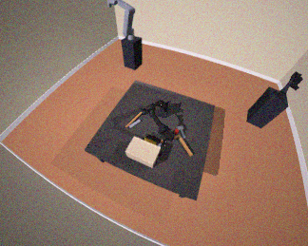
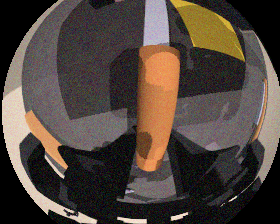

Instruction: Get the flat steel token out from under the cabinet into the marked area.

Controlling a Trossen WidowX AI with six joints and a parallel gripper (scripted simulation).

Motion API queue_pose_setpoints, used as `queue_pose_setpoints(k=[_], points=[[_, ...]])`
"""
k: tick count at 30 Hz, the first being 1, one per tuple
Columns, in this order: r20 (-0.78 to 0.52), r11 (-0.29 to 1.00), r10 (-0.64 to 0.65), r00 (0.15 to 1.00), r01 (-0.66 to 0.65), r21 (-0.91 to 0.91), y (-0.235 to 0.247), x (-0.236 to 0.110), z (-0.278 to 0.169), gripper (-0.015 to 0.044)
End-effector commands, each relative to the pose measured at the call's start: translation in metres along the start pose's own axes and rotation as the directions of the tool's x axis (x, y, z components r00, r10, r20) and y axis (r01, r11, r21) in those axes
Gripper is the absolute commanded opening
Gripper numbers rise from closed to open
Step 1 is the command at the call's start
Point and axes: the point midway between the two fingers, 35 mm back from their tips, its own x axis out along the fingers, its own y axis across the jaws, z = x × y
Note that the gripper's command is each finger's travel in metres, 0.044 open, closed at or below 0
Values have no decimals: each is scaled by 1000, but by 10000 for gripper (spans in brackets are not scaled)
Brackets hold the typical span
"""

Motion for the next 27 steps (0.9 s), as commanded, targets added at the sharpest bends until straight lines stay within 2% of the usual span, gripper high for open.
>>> queue_pose_setpoints(k=[1, 27], points=[[3, 1000, 1, 1000, -1, 1, 1, 0, 7, 0], [4, 1000, 1, 1000, -1, 2, 1, 0, 38, 0]])
